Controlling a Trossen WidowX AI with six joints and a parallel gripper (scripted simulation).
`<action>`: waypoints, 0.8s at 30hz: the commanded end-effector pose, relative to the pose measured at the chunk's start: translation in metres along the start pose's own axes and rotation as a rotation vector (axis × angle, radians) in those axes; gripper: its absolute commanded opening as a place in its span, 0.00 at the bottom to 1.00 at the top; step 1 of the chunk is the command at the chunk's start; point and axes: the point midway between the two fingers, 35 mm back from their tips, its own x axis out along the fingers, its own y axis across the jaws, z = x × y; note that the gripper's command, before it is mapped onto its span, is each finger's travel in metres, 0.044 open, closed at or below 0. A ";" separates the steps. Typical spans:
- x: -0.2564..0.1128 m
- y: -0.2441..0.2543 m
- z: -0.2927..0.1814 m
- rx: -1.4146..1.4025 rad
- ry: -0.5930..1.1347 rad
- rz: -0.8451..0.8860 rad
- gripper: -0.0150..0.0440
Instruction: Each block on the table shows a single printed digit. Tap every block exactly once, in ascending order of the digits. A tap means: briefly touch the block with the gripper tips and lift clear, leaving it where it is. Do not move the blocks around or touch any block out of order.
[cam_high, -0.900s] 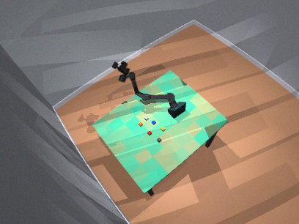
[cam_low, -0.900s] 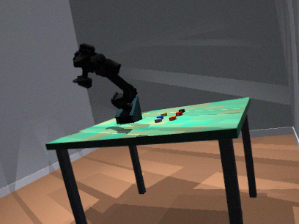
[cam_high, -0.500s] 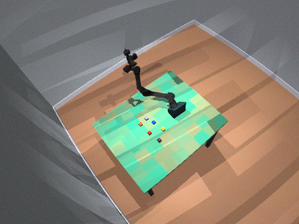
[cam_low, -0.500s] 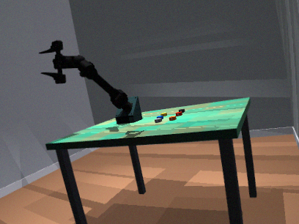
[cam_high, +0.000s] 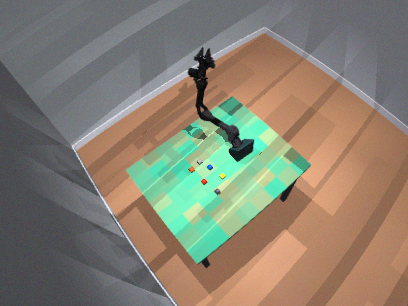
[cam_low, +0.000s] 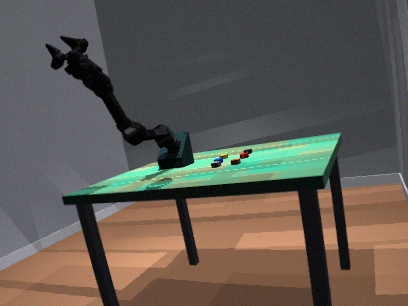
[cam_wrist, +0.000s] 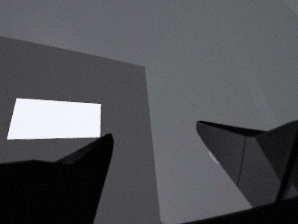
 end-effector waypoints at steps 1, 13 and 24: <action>0.006 0.078 -0.002 0.129 0.068 0.241 0.93; -0.112 0.310 -0.070 0.503 0.732 0.940 0.93; -0.347 0.379 -0.132 0.608 1.757 1.187 0.93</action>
